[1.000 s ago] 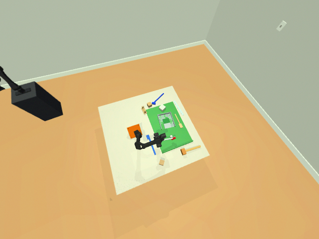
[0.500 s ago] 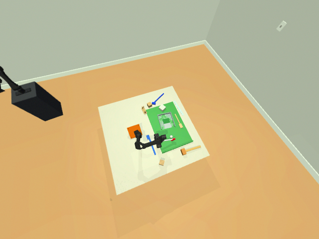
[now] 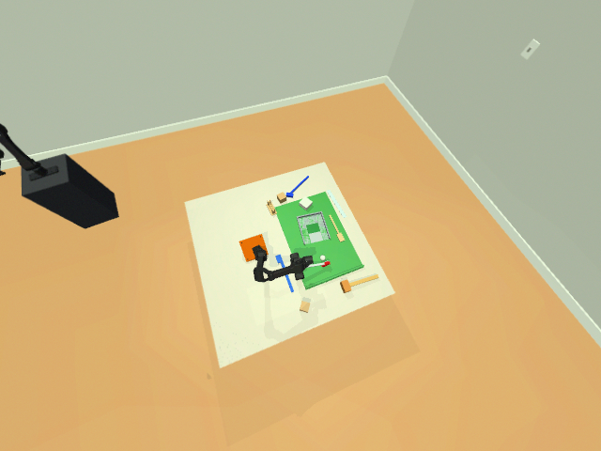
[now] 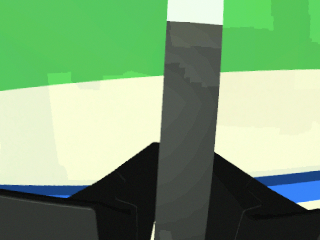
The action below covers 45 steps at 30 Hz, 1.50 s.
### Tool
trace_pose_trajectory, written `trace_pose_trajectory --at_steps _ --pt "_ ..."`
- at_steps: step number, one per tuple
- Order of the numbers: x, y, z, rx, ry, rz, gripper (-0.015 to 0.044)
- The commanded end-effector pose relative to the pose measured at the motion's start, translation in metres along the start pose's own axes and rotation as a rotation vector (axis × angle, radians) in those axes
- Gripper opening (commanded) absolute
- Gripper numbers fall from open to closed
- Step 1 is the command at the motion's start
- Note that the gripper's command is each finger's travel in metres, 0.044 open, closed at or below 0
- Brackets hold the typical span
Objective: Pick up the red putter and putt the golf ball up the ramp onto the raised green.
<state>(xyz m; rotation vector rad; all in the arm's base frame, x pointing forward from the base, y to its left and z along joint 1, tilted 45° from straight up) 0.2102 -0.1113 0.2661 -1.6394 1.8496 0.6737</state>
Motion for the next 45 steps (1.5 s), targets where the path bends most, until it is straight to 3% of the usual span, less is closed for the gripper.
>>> trace_pose_trajectory --at_steps 1,23,34,45 --pt "-0.001 0.000 0.000 0.002 0.000 -0.002 0.0000" --pt "0.003 0.003 -0.025 0.000 -0.004 -0.004 0.0000" --pt "0.003 -0.015 0.100 0.001 -0.012 -0.009 0.0000" --pt "-0.017 -0.016 0.108 0.001 -0.012 -0.010 0.0000"
Point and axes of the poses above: the point midway between the two fingers, 35 mm back from their tips, its own x axis out along the fingers, its own z axis across the jaws, y = z × x, the point moved 8 cm from there along -x, back along the fingers, and after that the axes turned 8 degrees about -x, right-handed, at the moved point
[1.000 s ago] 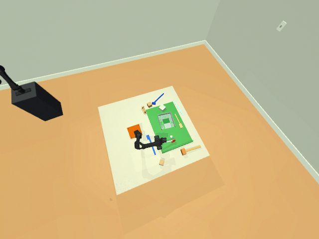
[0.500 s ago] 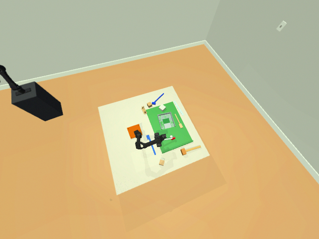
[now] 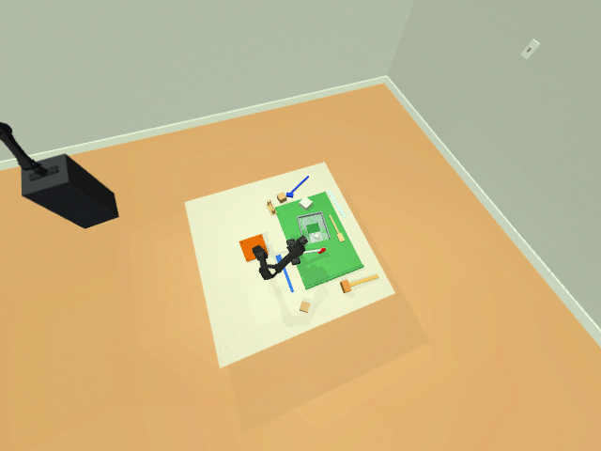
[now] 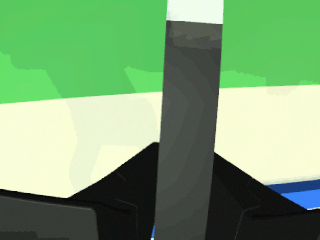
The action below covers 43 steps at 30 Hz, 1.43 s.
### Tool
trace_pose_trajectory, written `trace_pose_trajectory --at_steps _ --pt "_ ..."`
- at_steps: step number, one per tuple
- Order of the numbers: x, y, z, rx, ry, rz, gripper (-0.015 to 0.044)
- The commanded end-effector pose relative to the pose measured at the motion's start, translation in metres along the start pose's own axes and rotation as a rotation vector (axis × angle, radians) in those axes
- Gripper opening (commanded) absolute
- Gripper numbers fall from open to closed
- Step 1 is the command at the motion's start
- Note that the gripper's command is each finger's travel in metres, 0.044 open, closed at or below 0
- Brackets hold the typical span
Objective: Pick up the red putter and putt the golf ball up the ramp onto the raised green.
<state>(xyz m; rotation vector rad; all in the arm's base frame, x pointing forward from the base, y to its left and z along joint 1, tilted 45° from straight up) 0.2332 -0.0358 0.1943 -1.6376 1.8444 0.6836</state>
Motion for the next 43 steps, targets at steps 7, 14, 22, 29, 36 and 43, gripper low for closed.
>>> trace_pose_trajectory --at_steps 7,14,22,29,36,43 --pt "-0.046 -0.001 0.002 0.005 -0.004 -0.009 0.0000" --pt "-0.045 -0.001 0.001 0.001 -0.001 -0.009 0.0000" --pt "-0.045 -0.001 0.001 0.001 -0.001 -0.009 0.0000" --pt "-0.045 -0.001 0.001 0.001 -0.001 -0.009 0.0000" --pt "-0.045 -0.001 0.001 0.001 -0.001 -0.009 0.0000" --pt "-0.045 -0.001 0.001 0.001 -0.001 -0.009 0.0000"
Point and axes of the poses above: the point midway between the two fingers, 35 mm back from their tips, its own x axis out along the fingers, its own z axis across the jaws, y = z × x, the point moved 8 cm from there along -x, back along the fingers, and after that the axes turned 8 degrees about -x, right-handed, at the moved point
